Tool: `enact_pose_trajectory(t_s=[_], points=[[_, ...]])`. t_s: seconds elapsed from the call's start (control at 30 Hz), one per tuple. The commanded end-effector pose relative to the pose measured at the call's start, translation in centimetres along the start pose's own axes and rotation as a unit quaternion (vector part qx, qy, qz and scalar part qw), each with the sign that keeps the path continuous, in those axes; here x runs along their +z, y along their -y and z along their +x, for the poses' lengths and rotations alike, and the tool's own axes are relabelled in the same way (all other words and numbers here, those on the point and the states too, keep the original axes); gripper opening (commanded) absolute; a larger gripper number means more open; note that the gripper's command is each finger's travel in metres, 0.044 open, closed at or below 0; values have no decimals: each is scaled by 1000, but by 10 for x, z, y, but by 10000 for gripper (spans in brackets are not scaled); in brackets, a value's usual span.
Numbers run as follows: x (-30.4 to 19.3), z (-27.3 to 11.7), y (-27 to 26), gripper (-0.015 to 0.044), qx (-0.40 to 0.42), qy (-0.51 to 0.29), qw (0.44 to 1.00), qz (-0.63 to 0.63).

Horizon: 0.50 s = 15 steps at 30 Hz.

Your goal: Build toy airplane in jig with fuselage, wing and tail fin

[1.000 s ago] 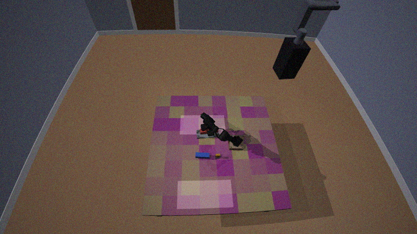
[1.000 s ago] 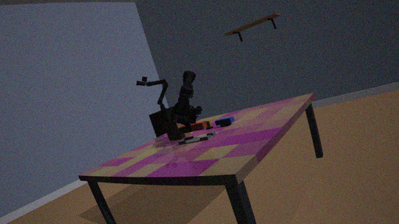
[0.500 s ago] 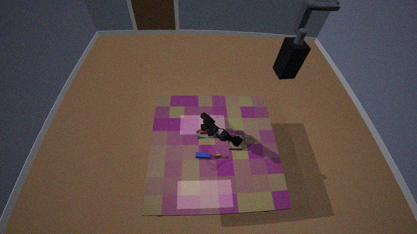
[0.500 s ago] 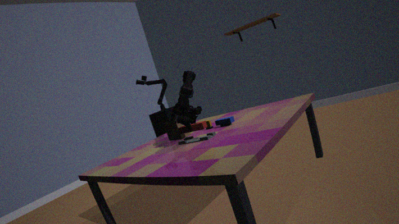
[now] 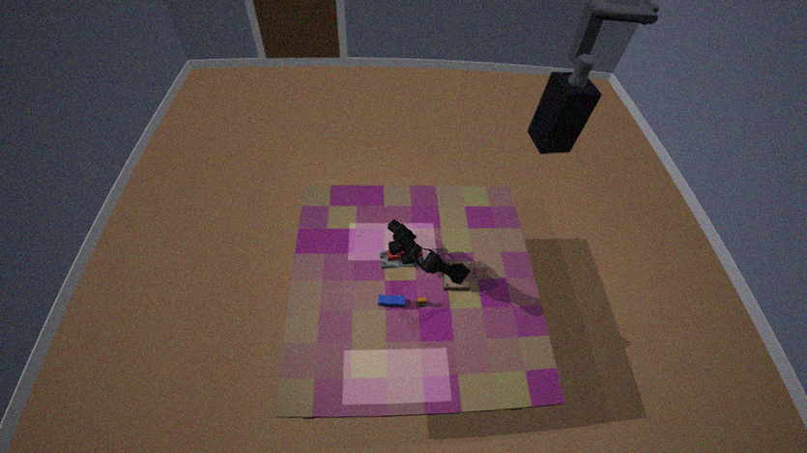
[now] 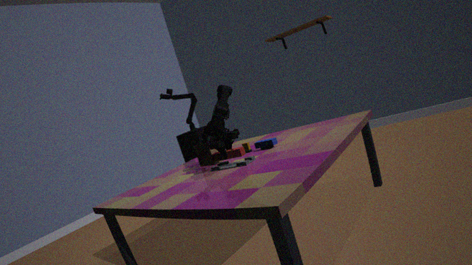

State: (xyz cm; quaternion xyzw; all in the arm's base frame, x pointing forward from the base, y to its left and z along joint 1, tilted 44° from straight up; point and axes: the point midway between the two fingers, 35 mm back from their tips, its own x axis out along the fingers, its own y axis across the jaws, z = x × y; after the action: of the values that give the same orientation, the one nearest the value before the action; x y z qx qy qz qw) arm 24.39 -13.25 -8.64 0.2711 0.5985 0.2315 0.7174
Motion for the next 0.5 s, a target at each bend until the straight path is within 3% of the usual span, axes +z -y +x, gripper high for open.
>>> enact_pose_trajectory(t_s=[0.0, 0.47], points=[[1, 5, 0, 195, 1, 3, 1000, 2], [1, 22, -1, 195, 1, 4, 1000, 2]])
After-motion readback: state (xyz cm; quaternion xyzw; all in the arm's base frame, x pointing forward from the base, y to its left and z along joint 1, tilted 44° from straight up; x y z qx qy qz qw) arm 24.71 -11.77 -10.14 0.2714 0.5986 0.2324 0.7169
